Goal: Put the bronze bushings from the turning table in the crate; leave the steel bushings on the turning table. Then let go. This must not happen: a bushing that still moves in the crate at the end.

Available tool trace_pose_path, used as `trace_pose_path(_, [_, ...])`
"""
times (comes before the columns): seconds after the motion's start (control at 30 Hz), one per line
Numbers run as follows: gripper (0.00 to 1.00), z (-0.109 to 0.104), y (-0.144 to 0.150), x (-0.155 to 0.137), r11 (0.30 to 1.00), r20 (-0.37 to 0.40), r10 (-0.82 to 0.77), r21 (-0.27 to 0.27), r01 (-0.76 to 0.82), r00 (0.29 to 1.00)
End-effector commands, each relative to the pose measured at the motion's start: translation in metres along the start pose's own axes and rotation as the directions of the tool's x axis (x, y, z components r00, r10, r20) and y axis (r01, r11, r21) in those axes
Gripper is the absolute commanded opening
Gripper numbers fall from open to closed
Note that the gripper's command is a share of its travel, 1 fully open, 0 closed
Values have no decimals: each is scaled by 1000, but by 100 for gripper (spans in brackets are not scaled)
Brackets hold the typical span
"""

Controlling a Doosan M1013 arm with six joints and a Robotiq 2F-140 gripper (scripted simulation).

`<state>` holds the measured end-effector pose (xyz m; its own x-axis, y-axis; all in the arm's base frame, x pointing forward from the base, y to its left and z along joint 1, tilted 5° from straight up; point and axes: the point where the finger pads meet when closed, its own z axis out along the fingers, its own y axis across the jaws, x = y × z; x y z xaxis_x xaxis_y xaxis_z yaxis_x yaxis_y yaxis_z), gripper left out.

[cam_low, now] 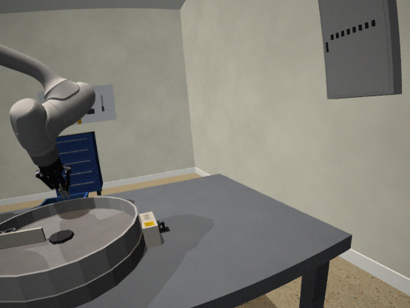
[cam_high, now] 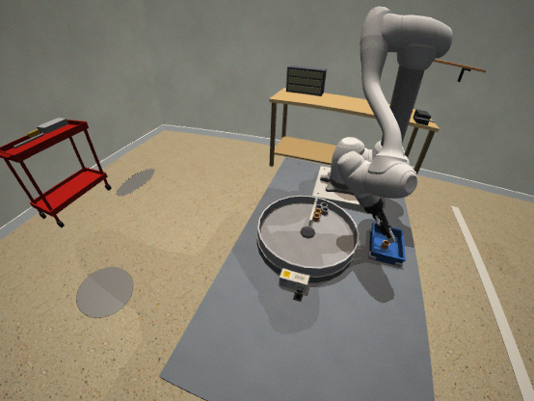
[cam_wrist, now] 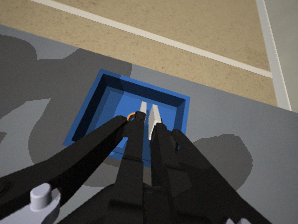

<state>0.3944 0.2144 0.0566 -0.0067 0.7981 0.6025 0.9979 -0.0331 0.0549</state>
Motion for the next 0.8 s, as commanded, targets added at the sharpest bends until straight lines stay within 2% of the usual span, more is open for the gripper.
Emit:
trace_pose_path(0.0, [7,-11,0,9,1000,0,0,0,0,1000])
trace_pose_path(0.37, [7,-45,-1,38,1000,0,0,0,0,1000])
trace_pose_path(0.77, [7,-49,-1,41,1000,0,0,1,0,1000])
